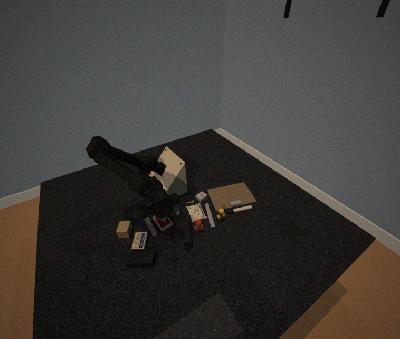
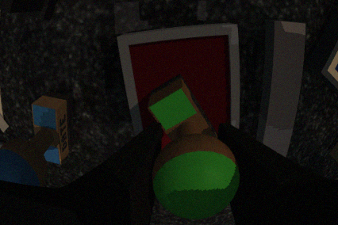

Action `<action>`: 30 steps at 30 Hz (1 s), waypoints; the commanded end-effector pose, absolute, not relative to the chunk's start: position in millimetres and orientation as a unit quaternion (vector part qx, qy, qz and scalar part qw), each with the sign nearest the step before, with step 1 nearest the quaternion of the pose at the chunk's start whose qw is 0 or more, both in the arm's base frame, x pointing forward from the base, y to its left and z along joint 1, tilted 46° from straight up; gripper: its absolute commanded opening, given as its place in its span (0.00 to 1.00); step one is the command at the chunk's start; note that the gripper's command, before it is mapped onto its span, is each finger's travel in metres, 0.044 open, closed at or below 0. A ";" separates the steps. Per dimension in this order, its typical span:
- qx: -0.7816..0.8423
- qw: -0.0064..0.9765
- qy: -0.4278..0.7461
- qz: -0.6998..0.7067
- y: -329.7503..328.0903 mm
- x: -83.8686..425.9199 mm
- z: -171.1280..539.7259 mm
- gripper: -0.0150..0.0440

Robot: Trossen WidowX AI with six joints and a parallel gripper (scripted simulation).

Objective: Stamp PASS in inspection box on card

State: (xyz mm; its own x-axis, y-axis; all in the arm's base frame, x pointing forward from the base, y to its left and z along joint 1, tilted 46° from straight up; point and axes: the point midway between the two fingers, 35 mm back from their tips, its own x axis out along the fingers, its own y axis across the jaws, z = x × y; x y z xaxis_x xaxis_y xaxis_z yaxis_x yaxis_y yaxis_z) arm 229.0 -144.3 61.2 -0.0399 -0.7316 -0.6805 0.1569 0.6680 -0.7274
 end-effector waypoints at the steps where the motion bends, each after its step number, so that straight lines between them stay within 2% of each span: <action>1: -0.226 0.654 0.637 -0.340 -145.0 228.6 61.4 0.25; 30: -0.225 0.654 0.637 -0.339 -132.1 230.3 73.2 0.25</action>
State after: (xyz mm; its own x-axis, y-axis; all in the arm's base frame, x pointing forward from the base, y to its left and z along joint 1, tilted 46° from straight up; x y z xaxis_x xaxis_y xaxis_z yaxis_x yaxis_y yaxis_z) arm 227.4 -135.5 68.2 -0.0496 -0.7287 -0.6830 0.1490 0.6708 -0.7265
